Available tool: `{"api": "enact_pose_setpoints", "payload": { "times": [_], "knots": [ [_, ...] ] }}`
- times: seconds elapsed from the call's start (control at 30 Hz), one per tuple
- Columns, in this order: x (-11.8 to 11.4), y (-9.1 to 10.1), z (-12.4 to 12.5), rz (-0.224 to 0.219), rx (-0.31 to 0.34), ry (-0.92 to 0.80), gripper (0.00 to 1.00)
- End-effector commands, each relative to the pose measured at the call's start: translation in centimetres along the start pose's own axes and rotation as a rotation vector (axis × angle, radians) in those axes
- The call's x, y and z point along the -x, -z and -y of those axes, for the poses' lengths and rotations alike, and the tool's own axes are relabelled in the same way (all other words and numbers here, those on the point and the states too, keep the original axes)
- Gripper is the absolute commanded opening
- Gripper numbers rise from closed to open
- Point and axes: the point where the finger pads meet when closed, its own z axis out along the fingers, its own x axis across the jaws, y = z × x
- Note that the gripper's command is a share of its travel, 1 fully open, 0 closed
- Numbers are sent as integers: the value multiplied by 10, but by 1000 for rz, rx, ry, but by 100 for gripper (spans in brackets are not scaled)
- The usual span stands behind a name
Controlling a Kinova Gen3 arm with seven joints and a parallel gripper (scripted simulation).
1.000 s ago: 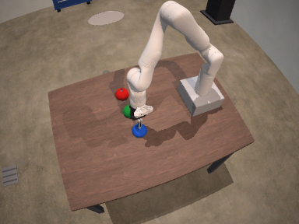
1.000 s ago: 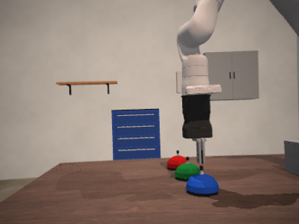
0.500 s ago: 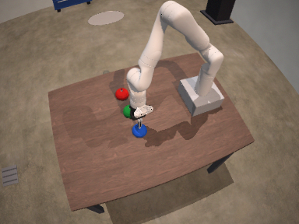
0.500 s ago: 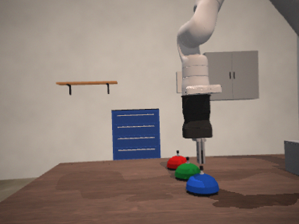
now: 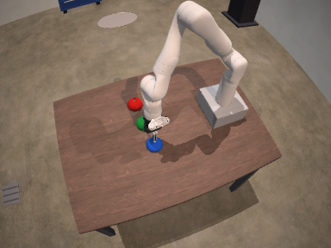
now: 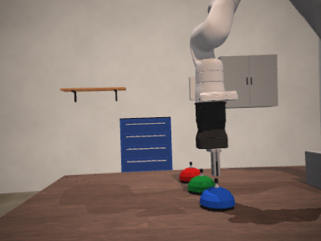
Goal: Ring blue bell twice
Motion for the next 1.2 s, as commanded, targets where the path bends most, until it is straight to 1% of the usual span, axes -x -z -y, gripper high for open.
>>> {"api": "enact_pose_setpoints", "payload": {
  "times": [0.0, 0.8, 1.17],
  "knots": [
    [-1, 1, 0, -2, 0, 0, 17],
    [-1, 1, 0, -2, 0, 0, 17],
    [-1, -8, 0, -2, 0, 0, 17]
  ]
}}
